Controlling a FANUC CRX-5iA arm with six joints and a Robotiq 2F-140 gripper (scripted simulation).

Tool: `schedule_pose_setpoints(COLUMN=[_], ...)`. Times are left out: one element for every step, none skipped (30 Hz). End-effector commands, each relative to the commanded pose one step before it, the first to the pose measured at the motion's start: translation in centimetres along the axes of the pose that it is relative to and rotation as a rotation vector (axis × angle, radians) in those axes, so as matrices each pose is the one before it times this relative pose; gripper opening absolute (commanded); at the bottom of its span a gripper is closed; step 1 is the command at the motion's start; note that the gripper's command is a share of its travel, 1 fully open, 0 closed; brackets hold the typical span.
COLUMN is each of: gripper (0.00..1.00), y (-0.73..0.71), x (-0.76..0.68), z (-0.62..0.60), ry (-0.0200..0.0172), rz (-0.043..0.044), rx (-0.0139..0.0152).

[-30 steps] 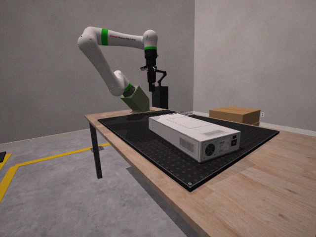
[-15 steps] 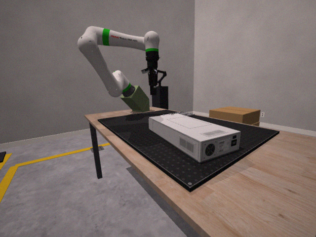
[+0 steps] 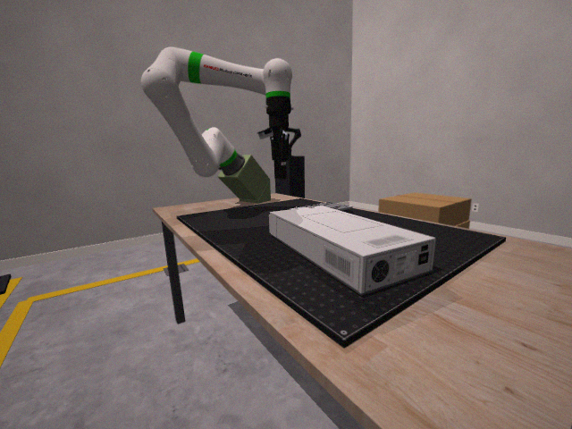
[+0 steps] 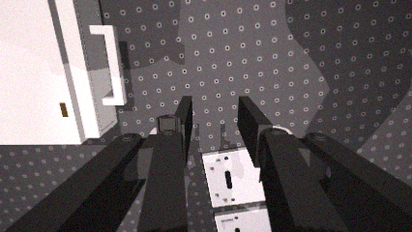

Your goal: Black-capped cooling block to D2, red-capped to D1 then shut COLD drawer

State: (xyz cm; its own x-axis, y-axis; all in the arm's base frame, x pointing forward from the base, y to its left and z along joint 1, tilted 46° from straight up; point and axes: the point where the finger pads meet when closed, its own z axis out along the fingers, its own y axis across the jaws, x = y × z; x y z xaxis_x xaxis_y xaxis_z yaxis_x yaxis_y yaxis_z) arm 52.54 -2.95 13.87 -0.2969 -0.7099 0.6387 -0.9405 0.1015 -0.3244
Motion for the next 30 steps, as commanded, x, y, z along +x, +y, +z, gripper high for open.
schedule_pose_setpoints(gripper=[0.34,0.34,0.34,0.34,0.34,0.34,0.34,0.34,0.34,0.34,0.34,0.34,0.34,0.34,0.34,0.34,0.34,0.34,0.34,0.34,0.34,0.34,0.34,0.34,0.34,0.34,0.34,0.34,0.34,0.34], y=[-1.561,-0.35,-0.35,-0.35,0.0,0.0,-0.351,-0.349,-0.349,-0.35,-0.35,-0.35,-0.35,-0.35,-0.35,-0.35,-0.35,-0.35,-0.35,-0.35,-0.35,0.0,0.0,-0.351,-0.349,-0.349,-0.349,-0.349,-0.35,-0.35], x=[0.216,0.067,0.067,0.067,0.0,0.0,0.067,0.067,0.067,0.067,0.067,0.067,0.067,0.067,0.067,0.067,0.067,0.067,0.067,0.067,0.067,0.0,0.0,0.067,0.067,0.067,0.067,0.067,0.067,0.067], z=[0.697,0.182,0.182,0.182,0.0,0.0,0.182,0.182,0.182,0.182,0.182,0.182,0.182,0.182,0.182,0.182,0.182,0.182,0.182,0.182,0.182,0.0,0.0,0.182,0.182,0.182,0.182,0.182,0.182,0.182], ry=[-0.00104,0.0,0.0,0.0,0.0,0.0,0.0,0.0,0.0,0.0,0.0,0.0,0.0,0.0,0.0,0.0,0.0,0.0,0.0,0.0,0.0,0.0,0.0,0.0,0.0,0.0,0.0,0.0,0.0,0.0], rz=[-0.00014,0.0,0.0,0.0,0.0,0.0,0.0,0.0,0.0,0.0,0.0,0.0,0.0,0.0,0.0,0.0,0.0,0.0,0.0,0.0,0.0,0.0,0.0,0.0,0.0,0.0,0.0,0.0,0.0,0.0], rx=[0.00127,0.00001,0.00001,0.00001,0.0,0.0,0.0,0.00001,0.00001,0.00001,0.00001,0.00001,0.00001,0.00001,0.00001,0.00001,0.00001,0.00001,0.00001,0.00001,0.00001,0.0,0.0,0.0,0.00001,0.00001,0.00001,0.00001,0.00001,0.00001])
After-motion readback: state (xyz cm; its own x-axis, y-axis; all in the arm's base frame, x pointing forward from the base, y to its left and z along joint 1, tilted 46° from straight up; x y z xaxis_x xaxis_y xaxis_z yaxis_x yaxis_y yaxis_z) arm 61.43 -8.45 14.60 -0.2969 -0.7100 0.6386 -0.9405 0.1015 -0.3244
